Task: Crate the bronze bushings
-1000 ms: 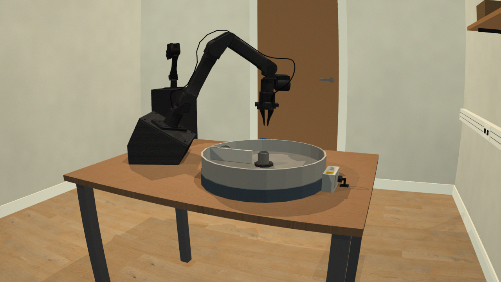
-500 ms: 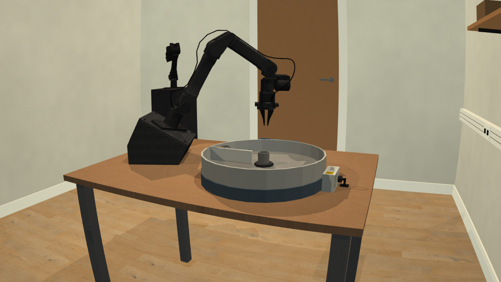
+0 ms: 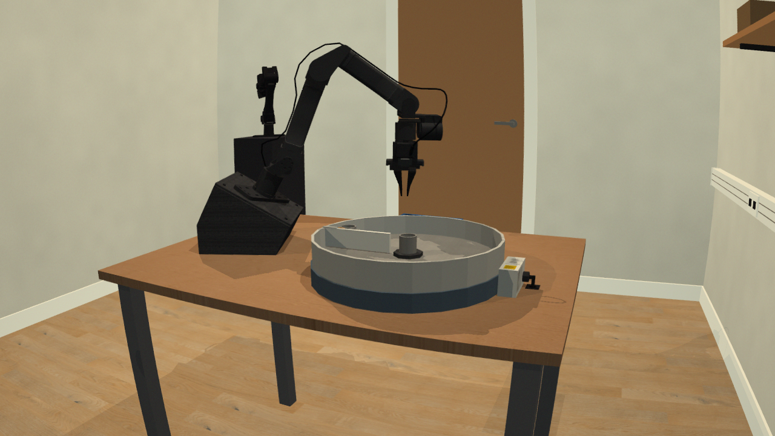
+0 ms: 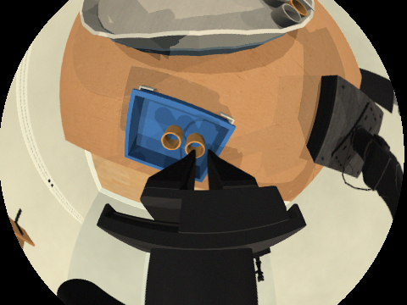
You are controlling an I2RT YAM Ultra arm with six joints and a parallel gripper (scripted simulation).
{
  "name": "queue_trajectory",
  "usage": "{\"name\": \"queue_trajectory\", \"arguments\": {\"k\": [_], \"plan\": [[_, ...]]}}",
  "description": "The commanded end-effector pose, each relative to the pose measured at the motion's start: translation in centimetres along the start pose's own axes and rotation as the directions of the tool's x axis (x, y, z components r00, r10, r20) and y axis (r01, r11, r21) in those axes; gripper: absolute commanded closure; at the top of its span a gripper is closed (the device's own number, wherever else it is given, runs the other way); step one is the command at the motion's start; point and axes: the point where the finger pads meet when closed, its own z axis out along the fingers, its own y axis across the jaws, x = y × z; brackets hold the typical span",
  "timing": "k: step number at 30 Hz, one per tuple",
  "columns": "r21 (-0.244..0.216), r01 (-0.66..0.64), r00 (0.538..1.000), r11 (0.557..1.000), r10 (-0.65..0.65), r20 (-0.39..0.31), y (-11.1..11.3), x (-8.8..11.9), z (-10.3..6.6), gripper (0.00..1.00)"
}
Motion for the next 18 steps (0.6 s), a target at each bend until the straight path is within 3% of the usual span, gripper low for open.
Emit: {"name": "queue_trajectory", "arguments": {"k": [1, 10, 11, 13, 14, 18], "plan": [[-0.038, 0.029, 0.999, 0.999, -0.029, -0.018, -1.6, -3.5, -0.9, 0.85], [-0.037, 0.033, 0.999, 0.999, -0.033, -0.008, -7.4, -14.2, -0.4, 0.85], [-0.006, 0.025, 0.999, 1.000, -0.025, -0.023, -8.4, -15.3, 0.6, 0.85], [-0.006, 0.025, 0.999, 1.000, -0.025, -0.023, -8.4, -15.3, 0.6, 0.85], [-0.019, 0.029, 0.999, 0.999, -0.029, -0.016, -8.0, -16.5, -0.3, 0.85], [-0.021, 0.028, 0.999, 0.999, -0.029, -0.015, -9.9, -20.0, -0.2, 0.85]]}}
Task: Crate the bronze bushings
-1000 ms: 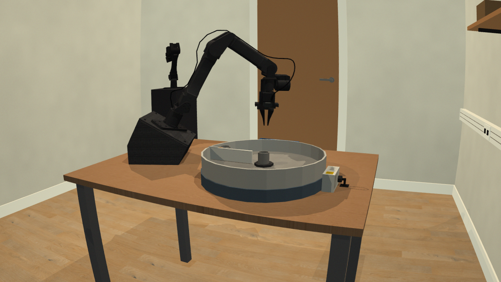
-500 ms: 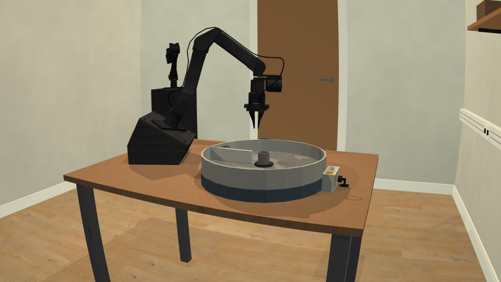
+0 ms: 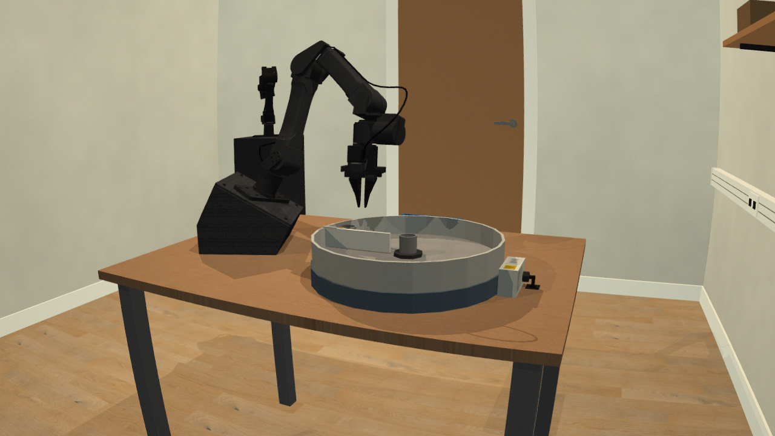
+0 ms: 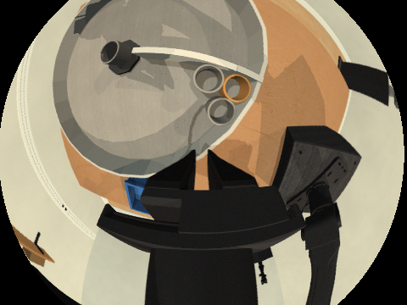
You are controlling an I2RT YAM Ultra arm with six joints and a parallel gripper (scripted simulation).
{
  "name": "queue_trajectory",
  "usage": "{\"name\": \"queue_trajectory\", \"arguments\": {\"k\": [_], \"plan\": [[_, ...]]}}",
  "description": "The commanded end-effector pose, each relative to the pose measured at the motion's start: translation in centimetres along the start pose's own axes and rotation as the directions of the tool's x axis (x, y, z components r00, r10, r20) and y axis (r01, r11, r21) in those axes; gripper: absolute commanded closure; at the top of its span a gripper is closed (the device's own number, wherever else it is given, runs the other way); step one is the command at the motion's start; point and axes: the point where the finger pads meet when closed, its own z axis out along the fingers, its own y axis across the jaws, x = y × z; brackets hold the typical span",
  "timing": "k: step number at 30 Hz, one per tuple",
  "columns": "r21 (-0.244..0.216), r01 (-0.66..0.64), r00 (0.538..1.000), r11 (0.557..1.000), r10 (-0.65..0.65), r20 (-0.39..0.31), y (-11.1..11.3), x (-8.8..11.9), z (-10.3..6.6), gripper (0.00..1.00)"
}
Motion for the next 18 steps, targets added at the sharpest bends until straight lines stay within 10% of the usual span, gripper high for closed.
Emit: {"name": "queue_trajectory", "arguments": {"k": [1, 18], "plan": [[-0.047, 0.116, 0.991, 0.992, -0.119, -0.067, 0.1, -1.9, -0.1, 0.85], [-0.062, 0.122, 0.991, 0.991, -0.125, -0.053, -0.8, -4.3, -0.3, 0.85]]}}
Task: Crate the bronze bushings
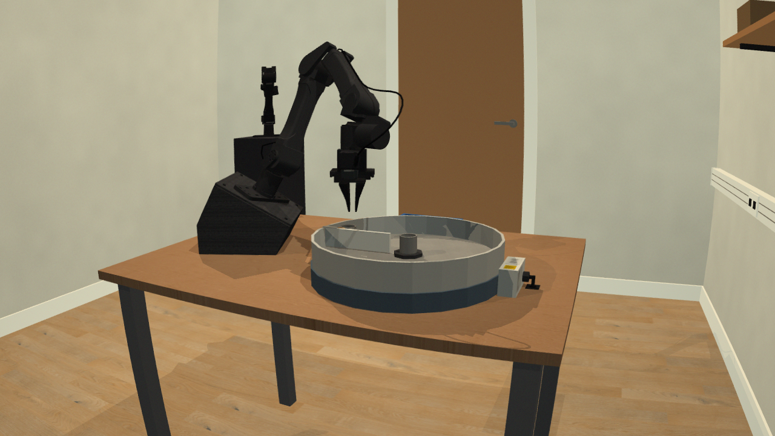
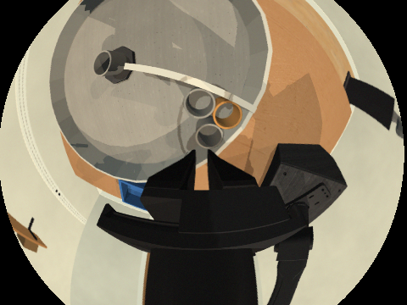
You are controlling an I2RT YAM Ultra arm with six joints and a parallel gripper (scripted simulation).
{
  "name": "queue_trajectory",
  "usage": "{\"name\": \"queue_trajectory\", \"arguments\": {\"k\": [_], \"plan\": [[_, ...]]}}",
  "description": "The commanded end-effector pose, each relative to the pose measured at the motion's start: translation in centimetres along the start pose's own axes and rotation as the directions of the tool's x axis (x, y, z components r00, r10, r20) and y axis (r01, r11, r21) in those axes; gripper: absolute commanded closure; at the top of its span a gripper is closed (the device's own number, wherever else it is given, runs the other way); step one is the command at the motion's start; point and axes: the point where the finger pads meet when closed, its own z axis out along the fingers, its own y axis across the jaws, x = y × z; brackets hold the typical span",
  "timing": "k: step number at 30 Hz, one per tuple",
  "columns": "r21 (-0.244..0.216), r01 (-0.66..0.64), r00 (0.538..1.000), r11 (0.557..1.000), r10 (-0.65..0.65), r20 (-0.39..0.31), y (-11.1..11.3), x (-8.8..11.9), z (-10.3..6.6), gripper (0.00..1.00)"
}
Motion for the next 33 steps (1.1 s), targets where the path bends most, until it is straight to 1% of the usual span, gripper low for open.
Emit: {"name": "queue_trajectory", "arguments": {"k": [1, 28, 33], "plan": [[-0.030, 0.016, 1.000, 0.999, -0.016, 0.019, 0.92, -0.81, -0.99, 0.85], [-0.028, 0.015, 1.000, 0.999, -0.015, 0.021, 0.88, -0.84, -1.00, 0.85], [-0.017, 0.009, 1.000, 1.000, -0.009, 0.009, 0.79, -1.02, -0.68, 0.85]]}}
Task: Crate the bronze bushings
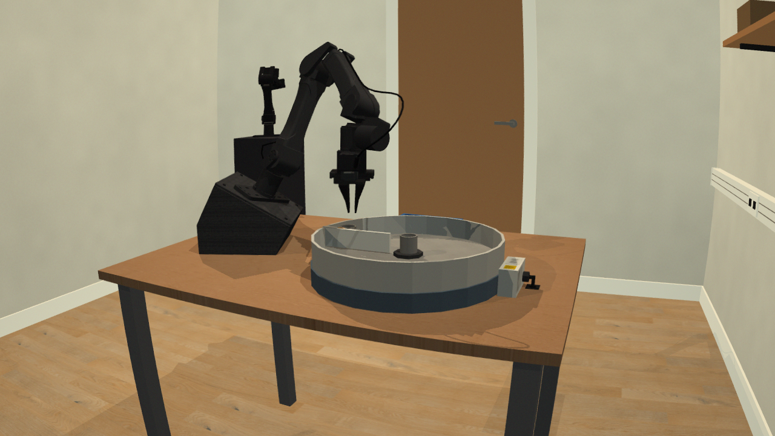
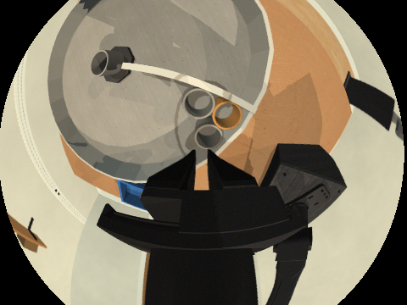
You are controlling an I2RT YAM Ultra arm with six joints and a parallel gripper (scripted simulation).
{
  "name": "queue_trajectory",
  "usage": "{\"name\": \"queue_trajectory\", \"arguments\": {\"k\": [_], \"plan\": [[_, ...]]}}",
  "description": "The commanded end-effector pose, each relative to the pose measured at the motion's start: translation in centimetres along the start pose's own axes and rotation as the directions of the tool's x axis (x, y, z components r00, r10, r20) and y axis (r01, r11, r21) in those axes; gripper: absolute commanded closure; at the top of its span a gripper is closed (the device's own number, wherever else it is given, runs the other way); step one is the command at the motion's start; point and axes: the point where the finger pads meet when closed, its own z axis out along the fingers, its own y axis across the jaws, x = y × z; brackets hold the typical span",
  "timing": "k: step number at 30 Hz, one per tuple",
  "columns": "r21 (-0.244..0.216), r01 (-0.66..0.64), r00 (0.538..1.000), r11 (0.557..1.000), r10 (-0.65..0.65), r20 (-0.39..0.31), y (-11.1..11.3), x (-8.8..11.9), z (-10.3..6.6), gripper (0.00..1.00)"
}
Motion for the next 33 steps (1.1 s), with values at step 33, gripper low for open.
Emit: {"name": "queue_trajectory", "arguments": {"k": [33], "plan": [[-0.043, 0.018, 0.999, 0.999, -0.016, 0.045, 1.45, -1.27, -1.59, 0.85]]}}
